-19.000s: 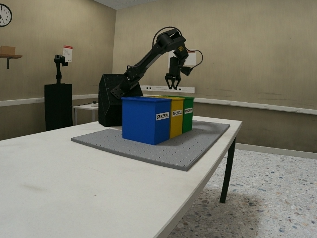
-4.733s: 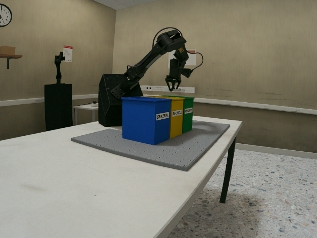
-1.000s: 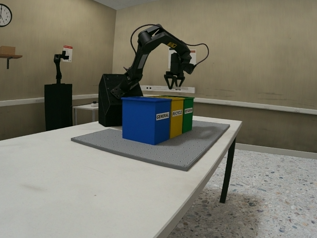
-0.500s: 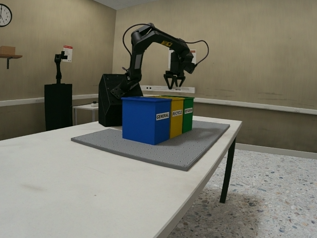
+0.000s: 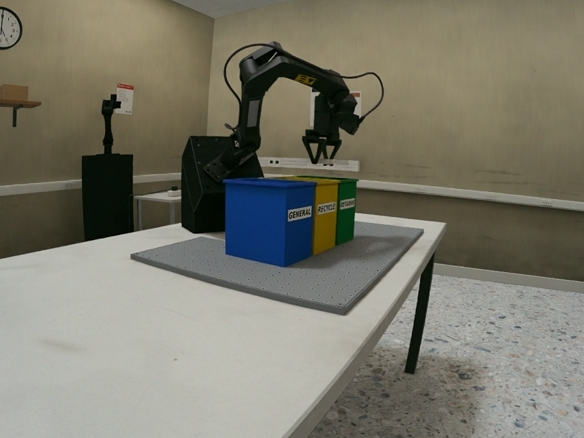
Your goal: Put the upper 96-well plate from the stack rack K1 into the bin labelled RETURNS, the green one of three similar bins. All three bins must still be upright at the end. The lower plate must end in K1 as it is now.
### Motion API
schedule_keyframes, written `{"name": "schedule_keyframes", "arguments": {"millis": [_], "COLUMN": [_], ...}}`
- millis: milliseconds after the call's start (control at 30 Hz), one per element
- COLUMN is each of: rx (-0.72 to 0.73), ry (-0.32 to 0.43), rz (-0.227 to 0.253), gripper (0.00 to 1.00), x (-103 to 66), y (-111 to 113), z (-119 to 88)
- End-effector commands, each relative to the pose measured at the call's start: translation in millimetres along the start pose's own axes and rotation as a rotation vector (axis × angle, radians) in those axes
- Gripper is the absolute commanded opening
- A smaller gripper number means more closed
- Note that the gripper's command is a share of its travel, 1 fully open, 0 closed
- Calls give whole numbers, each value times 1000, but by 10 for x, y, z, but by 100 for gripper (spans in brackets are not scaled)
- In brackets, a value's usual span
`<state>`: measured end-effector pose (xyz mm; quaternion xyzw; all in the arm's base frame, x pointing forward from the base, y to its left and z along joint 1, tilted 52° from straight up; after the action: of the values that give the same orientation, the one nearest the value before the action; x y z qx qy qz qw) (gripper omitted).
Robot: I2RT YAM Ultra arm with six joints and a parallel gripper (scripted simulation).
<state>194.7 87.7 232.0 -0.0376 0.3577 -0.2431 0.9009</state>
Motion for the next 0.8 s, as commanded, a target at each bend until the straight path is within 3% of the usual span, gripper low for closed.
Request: {"name": "schedule_keyframes", "arguments": {"millis": [0, 767], "rx": [14, 14], "ry": [-27, -24], "rz": [37, 29], "gripper": [0, 0], "x": [-88, -75], "y": [59, 95], "z": [78, 51]}}
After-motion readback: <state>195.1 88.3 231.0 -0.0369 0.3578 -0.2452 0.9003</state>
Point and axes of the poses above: the point where the finger pads meet when closed, its own x axis out along the fingers, its own y axis across the jaws, z = x × y, the point moved 5 cm from there along -x, back along the fingers, and after that the axes turned 7 degrees about x, right-handed, at the moved point
